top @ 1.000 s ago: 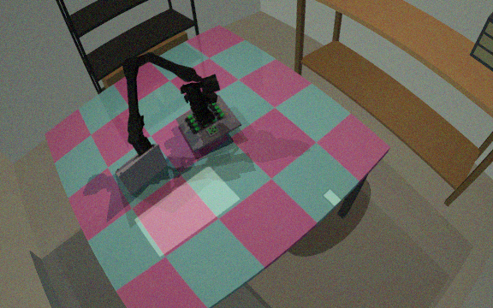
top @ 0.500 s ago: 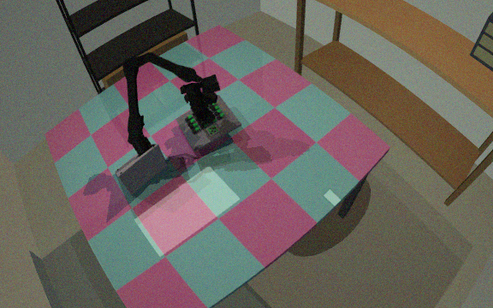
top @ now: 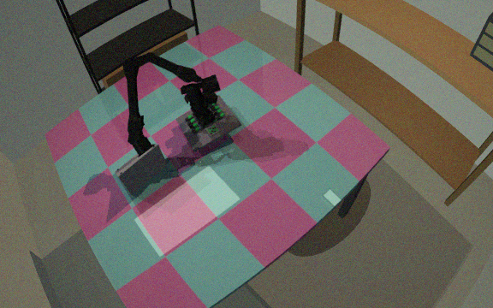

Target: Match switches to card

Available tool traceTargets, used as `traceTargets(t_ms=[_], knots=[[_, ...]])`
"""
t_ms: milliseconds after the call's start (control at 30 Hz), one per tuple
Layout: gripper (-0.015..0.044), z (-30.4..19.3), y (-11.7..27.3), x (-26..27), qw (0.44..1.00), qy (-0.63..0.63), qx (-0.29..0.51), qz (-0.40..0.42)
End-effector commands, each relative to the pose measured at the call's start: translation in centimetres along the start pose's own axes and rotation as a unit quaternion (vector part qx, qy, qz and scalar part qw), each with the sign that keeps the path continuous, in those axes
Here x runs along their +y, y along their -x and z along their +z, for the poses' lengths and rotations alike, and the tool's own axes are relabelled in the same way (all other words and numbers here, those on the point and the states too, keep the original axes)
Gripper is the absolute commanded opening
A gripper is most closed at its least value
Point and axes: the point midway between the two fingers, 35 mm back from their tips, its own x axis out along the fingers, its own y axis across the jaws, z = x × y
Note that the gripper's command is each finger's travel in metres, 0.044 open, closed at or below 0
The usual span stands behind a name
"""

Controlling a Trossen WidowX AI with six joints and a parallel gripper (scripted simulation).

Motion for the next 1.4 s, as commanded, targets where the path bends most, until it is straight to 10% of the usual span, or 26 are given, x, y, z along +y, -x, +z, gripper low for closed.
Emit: traceTargets(t_ms=[0,367,1367], knots=[[0.0,0.0,-0.2,0.0,1.0,-0.003,0.001,0.003],[0.0,-0.3,6.3,-0.1,1.0,-0.003,-0.012,0.001],[0.0,-6.1,2.2,0.0,1.0,-0.005,-0.024,0.002]])
